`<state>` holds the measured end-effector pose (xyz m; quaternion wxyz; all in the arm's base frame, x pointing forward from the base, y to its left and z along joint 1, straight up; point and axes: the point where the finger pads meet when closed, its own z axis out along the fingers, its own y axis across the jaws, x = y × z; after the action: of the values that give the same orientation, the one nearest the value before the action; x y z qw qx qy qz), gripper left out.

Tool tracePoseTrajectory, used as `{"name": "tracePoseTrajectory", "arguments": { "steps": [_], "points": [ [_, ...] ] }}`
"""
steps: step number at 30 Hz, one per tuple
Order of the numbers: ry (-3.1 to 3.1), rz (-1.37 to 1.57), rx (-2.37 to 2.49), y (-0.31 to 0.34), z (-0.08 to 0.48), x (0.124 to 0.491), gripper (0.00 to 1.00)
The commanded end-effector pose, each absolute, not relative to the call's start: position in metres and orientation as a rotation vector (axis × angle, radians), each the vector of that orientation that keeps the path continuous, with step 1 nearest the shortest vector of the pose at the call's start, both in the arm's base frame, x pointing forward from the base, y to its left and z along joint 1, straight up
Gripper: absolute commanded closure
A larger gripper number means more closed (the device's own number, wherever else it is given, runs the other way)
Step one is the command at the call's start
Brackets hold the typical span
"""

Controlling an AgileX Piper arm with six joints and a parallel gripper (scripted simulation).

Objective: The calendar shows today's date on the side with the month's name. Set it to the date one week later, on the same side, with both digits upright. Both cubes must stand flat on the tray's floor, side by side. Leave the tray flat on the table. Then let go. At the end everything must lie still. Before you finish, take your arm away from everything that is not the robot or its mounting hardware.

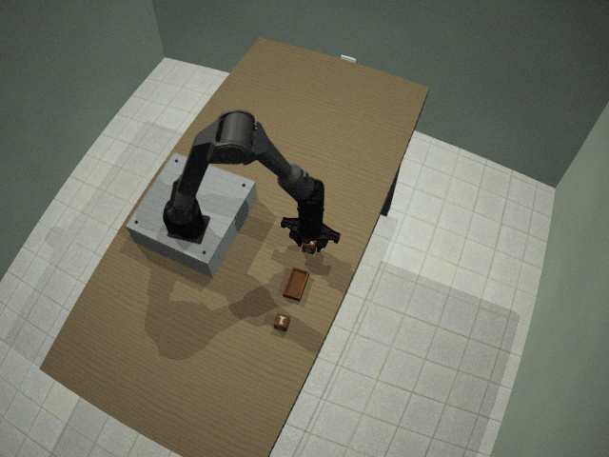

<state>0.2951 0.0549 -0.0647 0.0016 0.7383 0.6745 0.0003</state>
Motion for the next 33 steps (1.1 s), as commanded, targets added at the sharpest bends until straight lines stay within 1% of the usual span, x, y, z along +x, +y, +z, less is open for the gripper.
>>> {"name": "tracePoseTrajectory", "arguments": {
  "steps": [1, 7, 8, 33],
  "points": [
    [2.116, -0.002, 2.318, 0.0549, -0.0654, 0.2945, 0.38],
    [2.116, -0.002, 2.318, 0.0549, -0.0654, 0.2945, 0.38],
    [2.116, -0.002, 2.318, 0.0549, -0.0654, 0.2945, 0.64],
    [2.116, -0.002, 2.318, 0.0549, -0.0654, 0.2945, 0.64]
  ]
}}
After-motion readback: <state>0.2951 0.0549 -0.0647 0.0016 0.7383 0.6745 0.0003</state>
